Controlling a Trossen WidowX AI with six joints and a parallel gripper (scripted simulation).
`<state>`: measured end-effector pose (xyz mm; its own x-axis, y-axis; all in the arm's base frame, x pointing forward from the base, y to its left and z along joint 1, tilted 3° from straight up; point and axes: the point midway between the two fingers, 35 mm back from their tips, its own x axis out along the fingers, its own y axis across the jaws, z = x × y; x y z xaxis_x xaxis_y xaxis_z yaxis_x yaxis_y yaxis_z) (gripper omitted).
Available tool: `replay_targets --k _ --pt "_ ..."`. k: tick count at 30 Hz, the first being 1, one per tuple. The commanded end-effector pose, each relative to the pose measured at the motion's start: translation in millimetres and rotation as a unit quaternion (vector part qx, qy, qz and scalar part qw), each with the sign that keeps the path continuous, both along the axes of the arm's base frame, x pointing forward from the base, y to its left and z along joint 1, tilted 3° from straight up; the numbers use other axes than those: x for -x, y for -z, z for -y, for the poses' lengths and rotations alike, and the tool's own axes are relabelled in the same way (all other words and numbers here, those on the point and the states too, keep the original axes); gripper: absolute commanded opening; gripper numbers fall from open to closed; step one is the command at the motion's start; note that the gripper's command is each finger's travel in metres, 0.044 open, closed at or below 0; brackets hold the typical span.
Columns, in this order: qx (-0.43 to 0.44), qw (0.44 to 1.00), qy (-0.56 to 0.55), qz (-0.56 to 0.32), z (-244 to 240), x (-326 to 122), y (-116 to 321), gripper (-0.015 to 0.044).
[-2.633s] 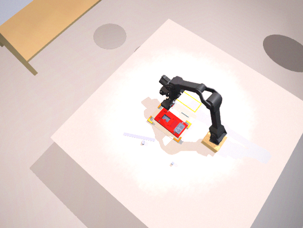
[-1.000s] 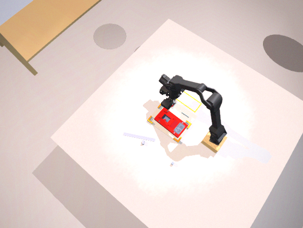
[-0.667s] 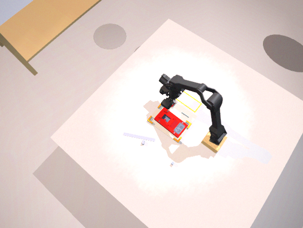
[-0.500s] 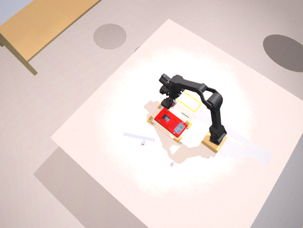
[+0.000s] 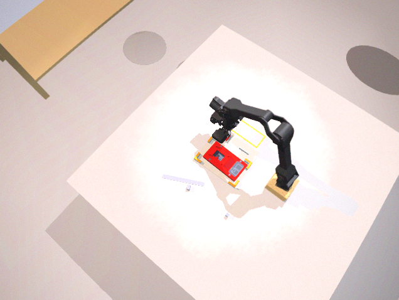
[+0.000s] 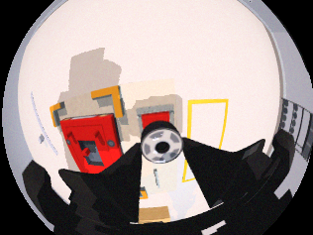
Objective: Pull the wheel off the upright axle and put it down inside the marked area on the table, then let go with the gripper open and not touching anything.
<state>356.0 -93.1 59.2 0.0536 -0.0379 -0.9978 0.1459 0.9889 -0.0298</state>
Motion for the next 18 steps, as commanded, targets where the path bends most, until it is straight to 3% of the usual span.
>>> replay_targets --k 1,18 --pt "0.002 1.000 0.001 0.006 -0.5 -0.3 -7.8 0.0000" --pt "0.002 1.000 0.001 0.007 -0.8 0.3 -13.3 0.0000"
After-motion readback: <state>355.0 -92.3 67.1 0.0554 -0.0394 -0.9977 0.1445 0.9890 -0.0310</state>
